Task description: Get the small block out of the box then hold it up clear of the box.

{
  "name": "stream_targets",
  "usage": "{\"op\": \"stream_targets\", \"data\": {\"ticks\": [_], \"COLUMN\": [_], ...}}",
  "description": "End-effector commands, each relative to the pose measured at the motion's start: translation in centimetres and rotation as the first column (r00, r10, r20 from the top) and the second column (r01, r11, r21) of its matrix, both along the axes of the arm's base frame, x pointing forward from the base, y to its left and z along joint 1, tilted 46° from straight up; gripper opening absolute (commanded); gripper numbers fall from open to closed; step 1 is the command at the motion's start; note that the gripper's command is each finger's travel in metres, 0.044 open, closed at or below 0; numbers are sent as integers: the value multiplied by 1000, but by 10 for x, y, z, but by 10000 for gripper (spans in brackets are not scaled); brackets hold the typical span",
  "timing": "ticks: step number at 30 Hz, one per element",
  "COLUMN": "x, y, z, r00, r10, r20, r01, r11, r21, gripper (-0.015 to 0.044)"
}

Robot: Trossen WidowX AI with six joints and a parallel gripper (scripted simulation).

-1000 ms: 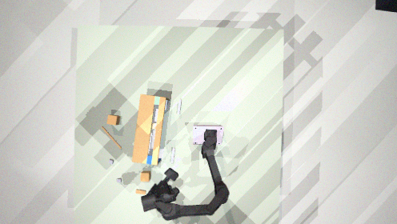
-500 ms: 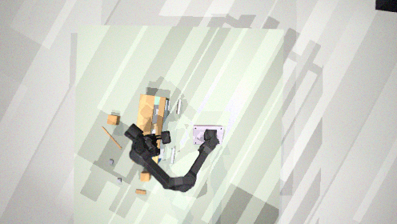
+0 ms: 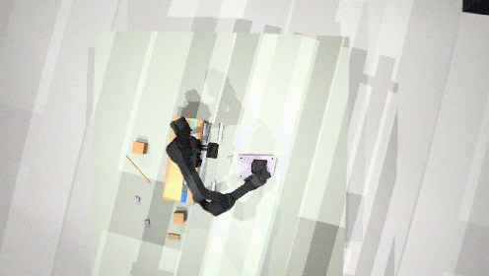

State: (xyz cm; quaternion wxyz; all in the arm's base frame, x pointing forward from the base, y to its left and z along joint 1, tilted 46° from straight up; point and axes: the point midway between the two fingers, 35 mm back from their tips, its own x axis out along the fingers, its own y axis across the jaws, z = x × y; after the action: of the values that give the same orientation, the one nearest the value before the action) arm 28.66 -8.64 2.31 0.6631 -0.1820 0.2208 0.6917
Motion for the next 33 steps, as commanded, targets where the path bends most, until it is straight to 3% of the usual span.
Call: {"op": "stream_targets", "data": {"ticks": [1,33], "x": [0,-6], "y": [5,41], "z": [-6,-44], "r00": [1000,1000], "r10": [-1,-1], "r20": [0,1], "r01": [1,1], "r11": [1000,1000], "r21": [8,10], "gripper": [400,400]}}
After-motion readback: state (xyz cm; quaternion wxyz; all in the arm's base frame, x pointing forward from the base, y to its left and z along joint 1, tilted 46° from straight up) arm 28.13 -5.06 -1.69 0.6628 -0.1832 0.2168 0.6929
